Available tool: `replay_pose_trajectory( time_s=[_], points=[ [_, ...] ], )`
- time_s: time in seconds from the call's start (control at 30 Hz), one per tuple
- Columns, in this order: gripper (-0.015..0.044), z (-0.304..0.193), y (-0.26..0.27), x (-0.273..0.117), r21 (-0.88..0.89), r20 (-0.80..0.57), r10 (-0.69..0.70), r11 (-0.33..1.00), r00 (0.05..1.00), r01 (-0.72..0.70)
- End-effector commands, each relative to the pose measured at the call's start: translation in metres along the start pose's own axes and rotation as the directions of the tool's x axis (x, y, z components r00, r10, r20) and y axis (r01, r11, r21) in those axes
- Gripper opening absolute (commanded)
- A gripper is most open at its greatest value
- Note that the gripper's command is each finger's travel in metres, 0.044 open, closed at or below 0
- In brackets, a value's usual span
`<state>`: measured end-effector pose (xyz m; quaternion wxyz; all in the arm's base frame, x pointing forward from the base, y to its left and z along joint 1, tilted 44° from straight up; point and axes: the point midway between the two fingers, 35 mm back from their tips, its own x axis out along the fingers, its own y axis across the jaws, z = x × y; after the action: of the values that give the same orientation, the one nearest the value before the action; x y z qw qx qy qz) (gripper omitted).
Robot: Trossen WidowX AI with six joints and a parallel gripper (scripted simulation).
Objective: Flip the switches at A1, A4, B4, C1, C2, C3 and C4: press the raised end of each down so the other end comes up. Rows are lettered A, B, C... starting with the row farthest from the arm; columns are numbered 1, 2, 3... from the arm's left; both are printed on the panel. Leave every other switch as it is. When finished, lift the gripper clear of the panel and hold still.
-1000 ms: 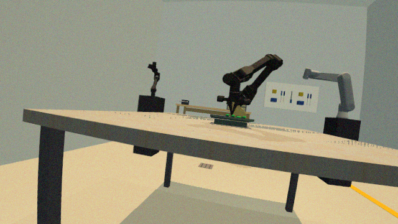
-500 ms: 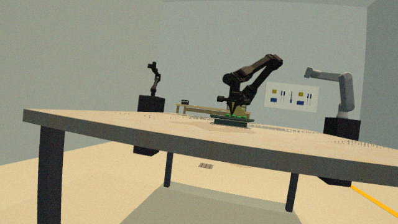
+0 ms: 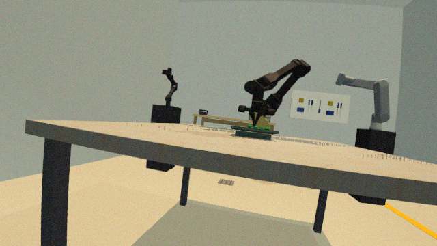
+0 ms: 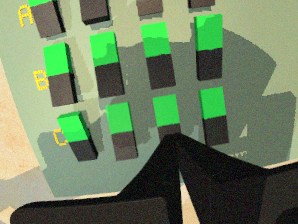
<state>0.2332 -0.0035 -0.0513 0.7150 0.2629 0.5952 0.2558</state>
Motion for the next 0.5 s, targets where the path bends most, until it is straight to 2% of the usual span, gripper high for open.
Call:
replay_pose_trajectory(
  time_s=[0.0,0.47],
  points=[
    [0.0,-0.0012,0.0009,0.0015,0.005,-0.001,0.006,1.0,1.0,-0.006],
    [0.0,-0.0013,0.0009,0.0034,0.005,-0.001,0.006,1.0,1.0,-0.006]
  ],
)
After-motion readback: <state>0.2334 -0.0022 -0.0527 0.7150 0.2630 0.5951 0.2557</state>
